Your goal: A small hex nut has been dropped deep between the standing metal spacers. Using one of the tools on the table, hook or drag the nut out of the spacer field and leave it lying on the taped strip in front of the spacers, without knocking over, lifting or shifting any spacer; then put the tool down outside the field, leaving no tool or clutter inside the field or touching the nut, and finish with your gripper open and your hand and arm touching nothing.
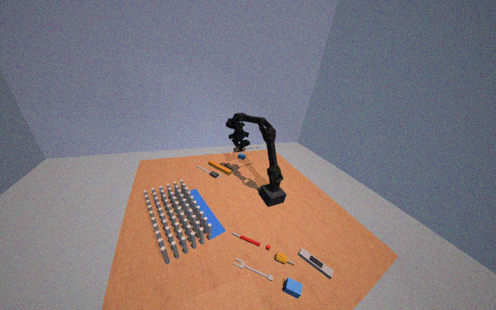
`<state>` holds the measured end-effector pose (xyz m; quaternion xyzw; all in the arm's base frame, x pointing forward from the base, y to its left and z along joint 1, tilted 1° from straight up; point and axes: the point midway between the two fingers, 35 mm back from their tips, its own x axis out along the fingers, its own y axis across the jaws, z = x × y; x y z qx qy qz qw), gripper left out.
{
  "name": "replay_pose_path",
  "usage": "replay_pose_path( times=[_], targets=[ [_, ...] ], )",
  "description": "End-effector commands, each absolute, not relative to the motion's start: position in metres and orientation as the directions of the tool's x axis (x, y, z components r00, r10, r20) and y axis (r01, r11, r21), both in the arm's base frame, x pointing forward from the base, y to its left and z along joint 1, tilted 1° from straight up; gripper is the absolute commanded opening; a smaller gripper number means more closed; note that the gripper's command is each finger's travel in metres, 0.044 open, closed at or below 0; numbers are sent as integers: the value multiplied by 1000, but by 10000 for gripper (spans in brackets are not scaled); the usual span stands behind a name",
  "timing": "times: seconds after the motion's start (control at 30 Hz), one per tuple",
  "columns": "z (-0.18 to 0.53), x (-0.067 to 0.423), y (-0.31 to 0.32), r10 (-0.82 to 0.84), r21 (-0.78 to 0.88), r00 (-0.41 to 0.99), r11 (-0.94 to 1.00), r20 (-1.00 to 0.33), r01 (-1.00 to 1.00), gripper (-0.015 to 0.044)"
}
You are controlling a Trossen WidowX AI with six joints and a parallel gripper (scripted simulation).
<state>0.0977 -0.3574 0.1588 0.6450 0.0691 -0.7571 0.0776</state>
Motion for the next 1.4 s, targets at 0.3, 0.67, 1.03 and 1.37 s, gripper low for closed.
replay_pose_path(
  times=[0.3,0.67,1.03,1.37],
  targets=[
    [160,141,-322,-21,-28,-71,-785,-997,619,0],
    [161,172,-291,-3,-3,-6,-502,-1000,865,0],
    [162,199,-256,27,51,55,-149,-998,987,0],
    [162,218,-223,64,116,105,189,-992,975,0]
  ],
)
